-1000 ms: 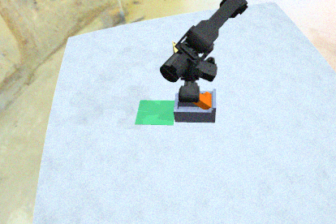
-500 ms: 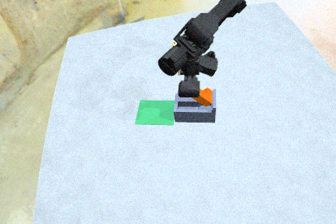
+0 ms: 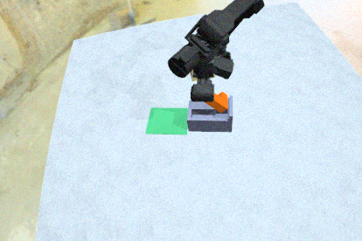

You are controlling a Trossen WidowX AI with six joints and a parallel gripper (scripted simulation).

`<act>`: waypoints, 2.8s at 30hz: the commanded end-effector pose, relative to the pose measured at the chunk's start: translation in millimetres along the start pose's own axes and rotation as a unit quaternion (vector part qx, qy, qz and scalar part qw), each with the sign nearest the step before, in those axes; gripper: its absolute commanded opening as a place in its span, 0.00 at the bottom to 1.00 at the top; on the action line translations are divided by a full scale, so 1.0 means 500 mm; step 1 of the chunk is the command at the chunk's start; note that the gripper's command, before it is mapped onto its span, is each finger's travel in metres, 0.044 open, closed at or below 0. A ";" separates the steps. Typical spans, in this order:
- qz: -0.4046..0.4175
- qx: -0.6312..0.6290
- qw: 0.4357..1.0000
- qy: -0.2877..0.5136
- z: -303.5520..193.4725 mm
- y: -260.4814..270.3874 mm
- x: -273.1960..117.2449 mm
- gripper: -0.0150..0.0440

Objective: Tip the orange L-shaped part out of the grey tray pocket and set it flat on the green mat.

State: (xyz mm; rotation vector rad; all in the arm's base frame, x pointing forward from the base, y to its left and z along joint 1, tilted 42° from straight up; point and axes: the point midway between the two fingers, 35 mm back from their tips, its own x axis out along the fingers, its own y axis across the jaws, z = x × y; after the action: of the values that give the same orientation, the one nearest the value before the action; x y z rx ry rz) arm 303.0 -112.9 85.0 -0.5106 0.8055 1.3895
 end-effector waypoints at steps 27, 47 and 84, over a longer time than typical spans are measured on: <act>0.000 0.001 1.000 0.006 -0.322 0.032 -0.001 0.25; 0.000 0.001 1.000 0.006 -0.328 0.032 0.043 0.25; 0.000 0.001 1.000 0.005 -0.328 0.032 0.158 0.25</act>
State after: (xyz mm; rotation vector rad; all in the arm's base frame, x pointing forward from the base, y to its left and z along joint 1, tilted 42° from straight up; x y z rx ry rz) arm 254.3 -183.5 -74.9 -0.5232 0.8170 1.3901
